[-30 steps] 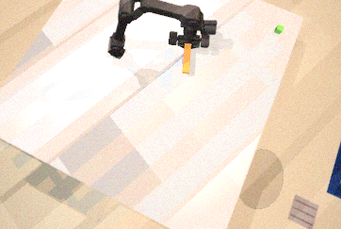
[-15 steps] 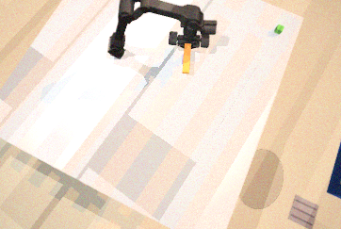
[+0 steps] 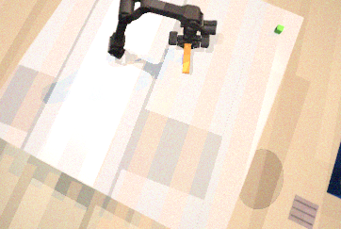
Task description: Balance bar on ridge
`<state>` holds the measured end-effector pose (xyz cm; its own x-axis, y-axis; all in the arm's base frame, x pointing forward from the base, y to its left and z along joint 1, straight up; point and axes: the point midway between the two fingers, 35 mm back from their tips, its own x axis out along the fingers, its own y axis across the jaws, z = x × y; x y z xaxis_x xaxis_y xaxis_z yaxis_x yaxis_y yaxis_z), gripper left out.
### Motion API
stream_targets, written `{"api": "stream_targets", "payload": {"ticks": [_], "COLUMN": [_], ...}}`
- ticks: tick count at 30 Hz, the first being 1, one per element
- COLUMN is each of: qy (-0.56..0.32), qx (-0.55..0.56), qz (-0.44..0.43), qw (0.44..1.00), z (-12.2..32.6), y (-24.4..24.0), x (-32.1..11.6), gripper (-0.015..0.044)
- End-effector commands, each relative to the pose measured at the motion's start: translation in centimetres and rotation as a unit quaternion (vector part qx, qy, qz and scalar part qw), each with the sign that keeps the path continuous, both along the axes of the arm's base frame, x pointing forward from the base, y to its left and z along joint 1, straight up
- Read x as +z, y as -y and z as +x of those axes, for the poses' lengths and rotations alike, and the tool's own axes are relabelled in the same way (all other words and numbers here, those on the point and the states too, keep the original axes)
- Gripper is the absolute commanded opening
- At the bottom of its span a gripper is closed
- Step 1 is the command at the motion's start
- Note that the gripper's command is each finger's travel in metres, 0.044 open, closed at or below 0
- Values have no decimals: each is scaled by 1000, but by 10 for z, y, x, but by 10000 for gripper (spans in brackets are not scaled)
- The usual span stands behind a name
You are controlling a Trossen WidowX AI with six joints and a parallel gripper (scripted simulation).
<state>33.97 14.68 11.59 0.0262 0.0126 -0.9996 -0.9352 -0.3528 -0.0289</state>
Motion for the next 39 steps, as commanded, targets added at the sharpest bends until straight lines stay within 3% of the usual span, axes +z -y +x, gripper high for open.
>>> {"api": "stream_targets", "payload": {"ticks": [1, 39], "qy": [0, 0], "qx": [0, 0], "qz": [0, 0], "qw": [1000, 1000], "z": [0, 0], "y": [0, 0], "x": [0, 0], "gripper": [167, 185]}}
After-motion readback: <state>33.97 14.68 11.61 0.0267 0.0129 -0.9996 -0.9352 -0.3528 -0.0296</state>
